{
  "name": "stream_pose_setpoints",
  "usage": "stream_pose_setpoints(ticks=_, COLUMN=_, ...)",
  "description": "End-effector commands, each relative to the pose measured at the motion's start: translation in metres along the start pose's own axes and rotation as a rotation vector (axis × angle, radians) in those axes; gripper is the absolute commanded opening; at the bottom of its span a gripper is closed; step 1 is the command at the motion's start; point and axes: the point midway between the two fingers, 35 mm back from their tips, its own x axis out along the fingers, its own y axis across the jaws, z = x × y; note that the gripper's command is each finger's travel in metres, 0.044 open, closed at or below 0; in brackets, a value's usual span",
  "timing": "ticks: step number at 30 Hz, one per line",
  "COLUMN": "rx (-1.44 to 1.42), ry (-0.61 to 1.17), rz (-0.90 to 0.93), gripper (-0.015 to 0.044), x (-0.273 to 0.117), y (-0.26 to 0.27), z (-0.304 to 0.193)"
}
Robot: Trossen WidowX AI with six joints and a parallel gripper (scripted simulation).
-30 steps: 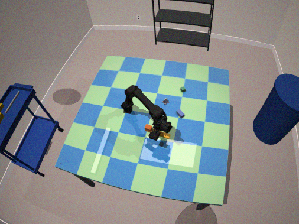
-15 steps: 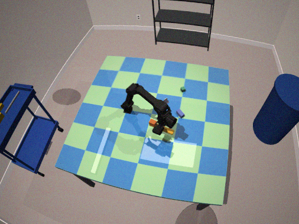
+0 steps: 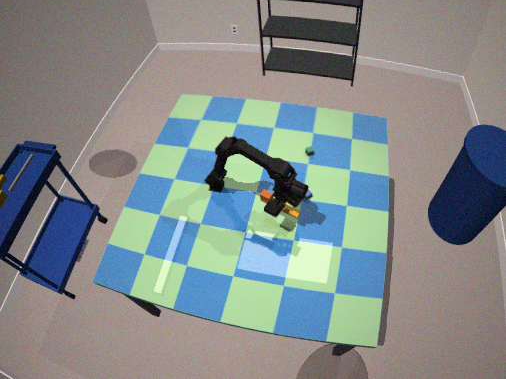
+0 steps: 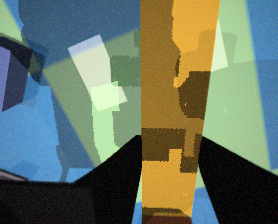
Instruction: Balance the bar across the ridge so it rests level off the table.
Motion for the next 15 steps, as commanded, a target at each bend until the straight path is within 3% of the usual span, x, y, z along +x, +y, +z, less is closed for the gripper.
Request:
stream_pose_setpoints(ticks=1, rx=0.024, ry=-0.007, rz=0.002, gripper=0.0000, x=-0.002, y=0.014, z=-0.002)
stream_pose_setpoints(ticks=15, rx=0.114, ry=-0.005, rz=0.006, gripper=0.0000, x=-0.003, y=0.068, z=-0.015)
